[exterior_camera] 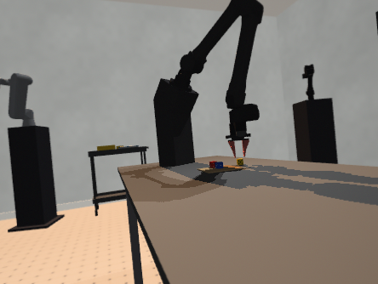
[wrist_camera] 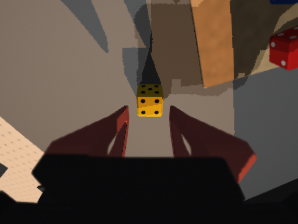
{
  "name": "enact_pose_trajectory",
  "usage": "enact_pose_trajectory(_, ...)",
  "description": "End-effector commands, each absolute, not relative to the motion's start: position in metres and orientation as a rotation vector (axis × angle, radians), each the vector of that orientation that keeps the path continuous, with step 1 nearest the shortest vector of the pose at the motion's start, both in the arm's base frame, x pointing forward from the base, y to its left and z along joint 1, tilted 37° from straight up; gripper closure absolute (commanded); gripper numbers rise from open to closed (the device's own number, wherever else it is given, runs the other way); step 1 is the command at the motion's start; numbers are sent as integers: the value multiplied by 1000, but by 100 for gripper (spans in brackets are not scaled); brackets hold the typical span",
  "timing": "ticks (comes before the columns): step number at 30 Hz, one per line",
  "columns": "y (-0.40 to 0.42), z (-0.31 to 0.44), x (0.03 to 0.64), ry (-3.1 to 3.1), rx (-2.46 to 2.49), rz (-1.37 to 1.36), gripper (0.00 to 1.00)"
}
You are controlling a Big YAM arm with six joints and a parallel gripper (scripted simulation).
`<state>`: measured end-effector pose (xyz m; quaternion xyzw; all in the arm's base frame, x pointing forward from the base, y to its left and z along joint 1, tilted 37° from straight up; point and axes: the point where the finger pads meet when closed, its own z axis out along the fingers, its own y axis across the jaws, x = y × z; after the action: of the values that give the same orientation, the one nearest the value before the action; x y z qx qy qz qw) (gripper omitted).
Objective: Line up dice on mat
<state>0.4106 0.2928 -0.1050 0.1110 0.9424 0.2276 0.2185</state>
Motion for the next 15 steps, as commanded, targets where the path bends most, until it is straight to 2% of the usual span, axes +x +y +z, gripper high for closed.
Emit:
enact_pose_trajectory(1,297,-110,408,2609,307,632,61)
enact_pose_trajectory(15,306,-125,417,2609,306,634,61)
